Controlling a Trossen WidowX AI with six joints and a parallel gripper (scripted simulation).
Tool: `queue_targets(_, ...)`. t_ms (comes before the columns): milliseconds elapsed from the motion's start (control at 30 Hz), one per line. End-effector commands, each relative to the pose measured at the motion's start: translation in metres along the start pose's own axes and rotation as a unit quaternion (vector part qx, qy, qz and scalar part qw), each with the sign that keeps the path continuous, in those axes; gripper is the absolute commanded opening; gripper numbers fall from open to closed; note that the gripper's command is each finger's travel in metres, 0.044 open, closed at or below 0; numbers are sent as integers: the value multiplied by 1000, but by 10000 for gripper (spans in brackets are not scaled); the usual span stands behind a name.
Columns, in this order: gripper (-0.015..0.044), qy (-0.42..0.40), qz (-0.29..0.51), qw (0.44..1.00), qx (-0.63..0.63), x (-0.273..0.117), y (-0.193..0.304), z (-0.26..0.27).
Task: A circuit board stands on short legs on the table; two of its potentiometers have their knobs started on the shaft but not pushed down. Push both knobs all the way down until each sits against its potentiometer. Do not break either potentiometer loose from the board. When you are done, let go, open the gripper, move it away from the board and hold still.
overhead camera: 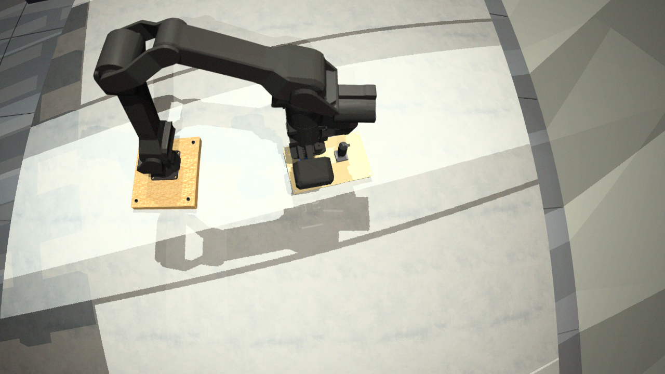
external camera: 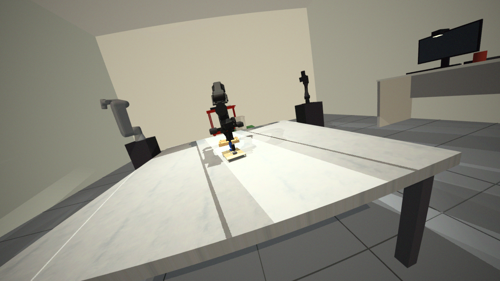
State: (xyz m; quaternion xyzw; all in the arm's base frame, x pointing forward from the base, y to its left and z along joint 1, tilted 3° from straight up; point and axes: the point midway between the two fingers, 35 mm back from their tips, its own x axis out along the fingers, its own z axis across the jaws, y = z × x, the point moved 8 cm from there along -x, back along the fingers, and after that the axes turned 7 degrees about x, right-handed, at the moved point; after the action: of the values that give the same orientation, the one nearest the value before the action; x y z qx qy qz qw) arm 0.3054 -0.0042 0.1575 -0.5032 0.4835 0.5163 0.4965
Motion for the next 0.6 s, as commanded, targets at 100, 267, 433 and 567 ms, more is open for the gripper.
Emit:
queue_targets(100, 0, 2, 5, 1000, -1, 5, -1, 0)
queue_targets(267, 0, 2, 5, 1000, -1, 6, -1, 0)
queue_targets(433, 0, 2, 5, 1000, -1, 1, -1, 0)
queue_targets(567, 0, 2, 5, 1000, -1, -5, -1, 0)
